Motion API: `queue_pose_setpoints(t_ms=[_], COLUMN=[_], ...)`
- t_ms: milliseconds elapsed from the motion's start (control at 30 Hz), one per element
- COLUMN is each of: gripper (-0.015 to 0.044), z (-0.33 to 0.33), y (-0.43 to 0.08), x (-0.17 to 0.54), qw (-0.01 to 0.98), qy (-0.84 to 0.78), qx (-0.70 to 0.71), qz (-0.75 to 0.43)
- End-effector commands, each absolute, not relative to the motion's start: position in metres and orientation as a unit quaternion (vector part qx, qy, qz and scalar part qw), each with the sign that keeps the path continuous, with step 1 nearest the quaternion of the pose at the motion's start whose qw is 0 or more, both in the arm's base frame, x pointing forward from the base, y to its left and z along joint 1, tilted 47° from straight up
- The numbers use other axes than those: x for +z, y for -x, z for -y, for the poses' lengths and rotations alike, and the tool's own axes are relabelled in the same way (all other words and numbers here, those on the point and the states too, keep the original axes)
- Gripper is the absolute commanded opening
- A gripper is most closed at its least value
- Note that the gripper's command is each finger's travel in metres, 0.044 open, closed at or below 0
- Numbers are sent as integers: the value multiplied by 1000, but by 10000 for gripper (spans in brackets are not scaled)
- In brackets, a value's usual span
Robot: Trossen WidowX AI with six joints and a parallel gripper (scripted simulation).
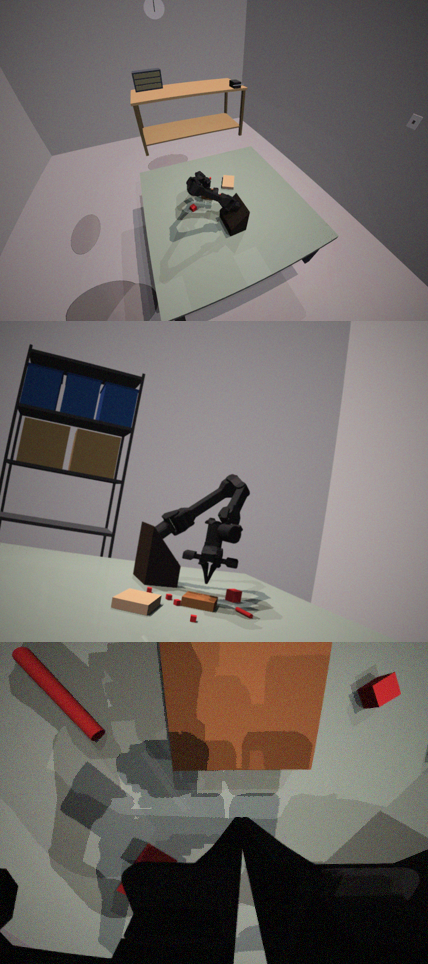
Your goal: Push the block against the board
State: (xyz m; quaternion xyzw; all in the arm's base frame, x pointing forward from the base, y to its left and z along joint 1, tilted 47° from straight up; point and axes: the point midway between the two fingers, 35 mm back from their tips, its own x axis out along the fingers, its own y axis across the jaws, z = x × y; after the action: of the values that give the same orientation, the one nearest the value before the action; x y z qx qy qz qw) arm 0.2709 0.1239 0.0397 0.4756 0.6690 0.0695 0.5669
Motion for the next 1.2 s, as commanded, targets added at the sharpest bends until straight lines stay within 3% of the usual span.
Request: queue_pose_setpoints(t_ms=[0,133,1167], gripper=[0,0,0], z=[-136,-162,-148], y=[-272,-273,-309], x=[24,2,-9], qw=[562,560,562], qy=[-478,-480,-478], qx=[70,72,71], qz=[-671,-671,-671])
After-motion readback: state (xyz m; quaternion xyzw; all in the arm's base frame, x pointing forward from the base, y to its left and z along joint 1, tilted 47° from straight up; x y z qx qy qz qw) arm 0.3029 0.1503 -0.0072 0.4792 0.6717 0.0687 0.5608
